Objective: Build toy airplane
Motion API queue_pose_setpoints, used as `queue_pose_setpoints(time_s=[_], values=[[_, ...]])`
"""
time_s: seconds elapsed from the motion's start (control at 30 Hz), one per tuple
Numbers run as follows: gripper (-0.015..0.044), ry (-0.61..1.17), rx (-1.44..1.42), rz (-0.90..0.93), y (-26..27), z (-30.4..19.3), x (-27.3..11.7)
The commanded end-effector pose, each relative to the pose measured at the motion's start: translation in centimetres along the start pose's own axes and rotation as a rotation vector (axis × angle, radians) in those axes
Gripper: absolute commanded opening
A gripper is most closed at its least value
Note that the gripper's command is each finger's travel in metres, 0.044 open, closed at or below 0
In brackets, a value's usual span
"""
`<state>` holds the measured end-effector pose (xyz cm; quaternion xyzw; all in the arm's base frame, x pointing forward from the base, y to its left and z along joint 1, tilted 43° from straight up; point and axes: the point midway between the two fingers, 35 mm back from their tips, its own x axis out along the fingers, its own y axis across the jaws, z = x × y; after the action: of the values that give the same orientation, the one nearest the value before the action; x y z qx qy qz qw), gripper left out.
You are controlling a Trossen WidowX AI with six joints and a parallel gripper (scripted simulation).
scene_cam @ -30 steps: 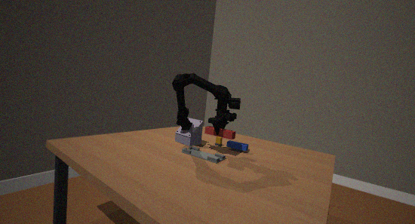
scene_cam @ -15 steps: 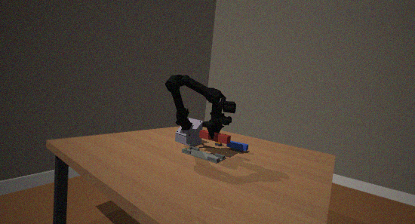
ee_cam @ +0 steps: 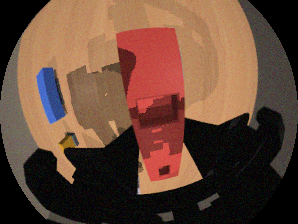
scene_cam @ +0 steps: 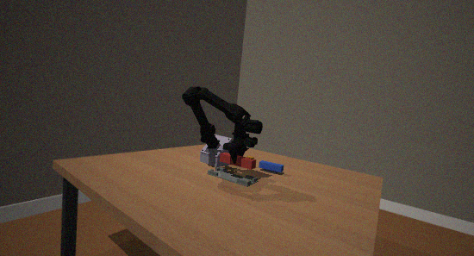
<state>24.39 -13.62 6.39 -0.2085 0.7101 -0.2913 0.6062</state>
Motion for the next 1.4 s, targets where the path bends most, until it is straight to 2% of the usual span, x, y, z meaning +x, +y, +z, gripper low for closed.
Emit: queue_pose_setpoints(time_s=[0.0, 0.07, 0.3, 0.33, 0.83, 1.37], values=[[0.0, -0.002, -0.005, -0.011, -0.9, -0.5, 0.3], [0.0, -0.002, -0.005, -0.012, -1.0, -0.5, 0.4], [0.0184, -0.002, -0.005, -0.012, -1.0, -0.5, 0.4], [0.0195, -0.002, -0.005, -0.012, -1.0, -0.5, 0.4], [0.0195, -0.002, -0.005, -0.012, -1.0, -0.5, 0.5], [0.0195, -0.002, -0.005, -0.012, -1.1, -0.4, 3.0]])
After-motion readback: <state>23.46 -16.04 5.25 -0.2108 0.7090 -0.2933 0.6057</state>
